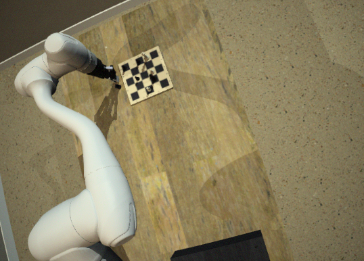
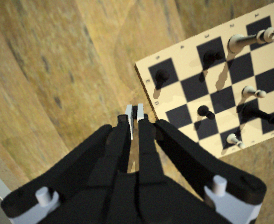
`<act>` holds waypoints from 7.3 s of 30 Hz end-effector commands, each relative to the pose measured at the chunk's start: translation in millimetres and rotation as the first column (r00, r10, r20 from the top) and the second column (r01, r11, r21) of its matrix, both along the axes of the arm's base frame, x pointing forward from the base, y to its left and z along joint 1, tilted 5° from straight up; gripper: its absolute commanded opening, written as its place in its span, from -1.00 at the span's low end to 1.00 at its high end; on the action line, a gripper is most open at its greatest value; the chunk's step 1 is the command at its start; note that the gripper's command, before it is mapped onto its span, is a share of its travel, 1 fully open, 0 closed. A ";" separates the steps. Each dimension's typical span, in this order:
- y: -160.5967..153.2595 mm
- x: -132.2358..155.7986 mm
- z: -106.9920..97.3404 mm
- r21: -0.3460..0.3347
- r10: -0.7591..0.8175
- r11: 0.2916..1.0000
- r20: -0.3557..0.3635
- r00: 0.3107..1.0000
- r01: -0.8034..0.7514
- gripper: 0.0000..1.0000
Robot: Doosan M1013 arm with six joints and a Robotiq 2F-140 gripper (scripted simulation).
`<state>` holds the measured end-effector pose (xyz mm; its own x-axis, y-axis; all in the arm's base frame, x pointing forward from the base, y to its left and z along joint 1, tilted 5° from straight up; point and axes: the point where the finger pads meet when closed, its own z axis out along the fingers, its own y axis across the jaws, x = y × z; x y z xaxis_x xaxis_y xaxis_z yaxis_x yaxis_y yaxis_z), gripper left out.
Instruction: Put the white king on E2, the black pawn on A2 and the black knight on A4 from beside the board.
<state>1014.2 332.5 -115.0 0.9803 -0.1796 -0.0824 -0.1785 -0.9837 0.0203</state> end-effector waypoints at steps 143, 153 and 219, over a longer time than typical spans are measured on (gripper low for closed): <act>-190.6 -89.1 19.3 0.026 0.304 0.952 0.003 0.953 -0.304 -1.00; -190.6 -89.1 19.3 0.026 0.304 0.952 0.003 0.953 -0.304 -1.00; -190.6 -89.4 15.5 0.026 0.304 0.952 0.003 0.953 -0.304 -0.92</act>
<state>924.8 141.8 -99.8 0.9880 0.1294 -0.0848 0.1294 -0.9916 -0.0058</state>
